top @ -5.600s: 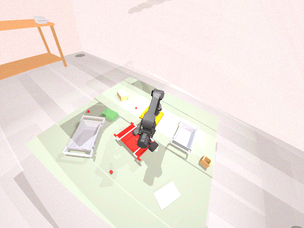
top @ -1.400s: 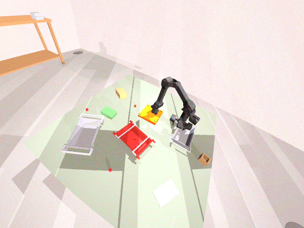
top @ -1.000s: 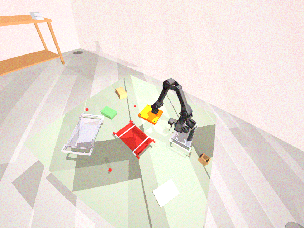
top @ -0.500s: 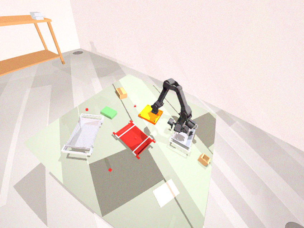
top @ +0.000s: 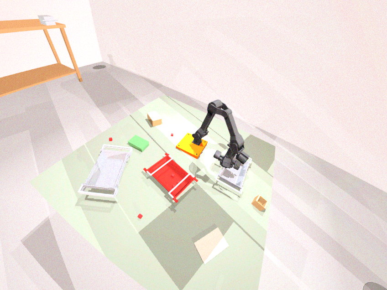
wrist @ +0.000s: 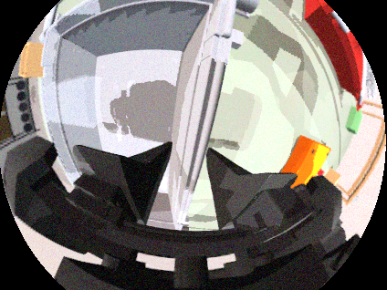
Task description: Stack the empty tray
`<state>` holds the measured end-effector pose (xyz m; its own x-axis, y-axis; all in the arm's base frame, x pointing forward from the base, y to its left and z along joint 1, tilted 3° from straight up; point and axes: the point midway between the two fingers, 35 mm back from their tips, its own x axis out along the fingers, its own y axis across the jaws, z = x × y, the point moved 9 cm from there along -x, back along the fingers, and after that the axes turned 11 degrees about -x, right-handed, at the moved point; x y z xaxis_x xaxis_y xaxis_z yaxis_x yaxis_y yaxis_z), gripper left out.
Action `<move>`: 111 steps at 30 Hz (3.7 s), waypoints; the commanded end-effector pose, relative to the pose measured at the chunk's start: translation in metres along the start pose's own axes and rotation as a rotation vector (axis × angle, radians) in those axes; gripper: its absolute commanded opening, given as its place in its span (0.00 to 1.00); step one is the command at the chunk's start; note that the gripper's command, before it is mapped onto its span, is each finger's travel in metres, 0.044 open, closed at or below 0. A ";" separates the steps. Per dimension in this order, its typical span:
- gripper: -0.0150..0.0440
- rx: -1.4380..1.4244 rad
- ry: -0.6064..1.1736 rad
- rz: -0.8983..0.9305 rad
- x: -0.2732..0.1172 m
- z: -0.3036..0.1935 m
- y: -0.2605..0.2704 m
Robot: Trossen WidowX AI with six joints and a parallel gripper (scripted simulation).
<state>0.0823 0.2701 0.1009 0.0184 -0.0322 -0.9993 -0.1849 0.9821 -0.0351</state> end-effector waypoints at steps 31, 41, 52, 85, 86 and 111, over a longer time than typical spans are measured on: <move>0.25 -0.001 0.003 -0.005 -0.041 0.001 0.002; 0.25 -0.001 0.003 -0.005 -0.080 0.000 0.000; 0.25 -0.001 0.003 -0.005 -0.090 0.004 0.007; 0.25 -0.001 0.001 -0.002 -0.176 0.026 0.049; 0.25 -0.001 0.001 -0.002 -0.176 0.026 0.049; 0.25 -0.001 0.001 -0.002 -0.176 0.026 0.049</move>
<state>0.0963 0.3282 0.2711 0.0137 -0.0522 -0.9985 -0.1889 0.9805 -0.0538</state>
